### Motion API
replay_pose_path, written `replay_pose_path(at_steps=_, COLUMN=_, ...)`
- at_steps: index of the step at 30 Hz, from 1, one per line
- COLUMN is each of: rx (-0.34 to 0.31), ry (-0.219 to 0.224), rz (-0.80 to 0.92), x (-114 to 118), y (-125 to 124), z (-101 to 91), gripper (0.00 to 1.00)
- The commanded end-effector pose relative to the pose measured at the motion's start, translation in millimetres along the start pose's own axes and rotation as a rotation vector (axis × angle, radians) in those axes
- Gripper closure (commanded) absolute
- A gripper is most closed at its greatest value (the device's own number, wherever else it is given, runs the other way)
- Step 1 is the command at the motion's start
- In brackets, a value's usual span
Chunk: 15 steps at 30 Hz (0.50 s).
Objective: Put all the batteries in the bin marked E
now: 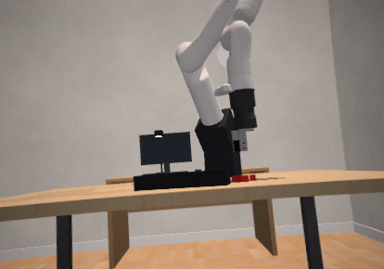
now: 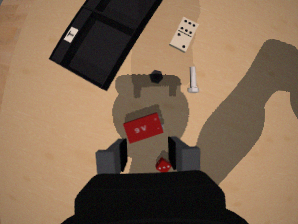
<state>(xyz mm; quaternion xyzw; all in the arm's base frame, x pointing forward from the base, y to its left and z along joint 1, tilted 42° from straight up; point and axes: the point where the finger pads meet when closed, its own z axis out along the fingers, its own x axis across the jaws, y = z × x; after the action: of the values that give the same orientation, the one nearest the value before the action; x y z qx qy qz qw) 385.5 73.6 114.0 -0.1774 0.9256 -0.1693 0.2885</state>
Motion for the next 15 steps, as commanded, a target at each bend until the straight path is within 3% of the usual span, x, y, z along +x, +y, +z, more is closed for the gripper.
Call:
replay_pose_path(at_steps=1, rx=0.043, ry=-0.032, rz=0.137, x=-1.1, y=-10.6, z=8.1, gripper=0.2)
replay_pose_path(at_steps=3, rx=0.043, ry=-0.032, rz=0.137, x=-1.1, y=-10.6, z=8.1, gripper=0.2)
replay_pose_path(at_steps=15, rx=0.032, ry=-0.044, rz=0.736, x=-1.0, y=-10.7, z=8.2, gripper=0.2)
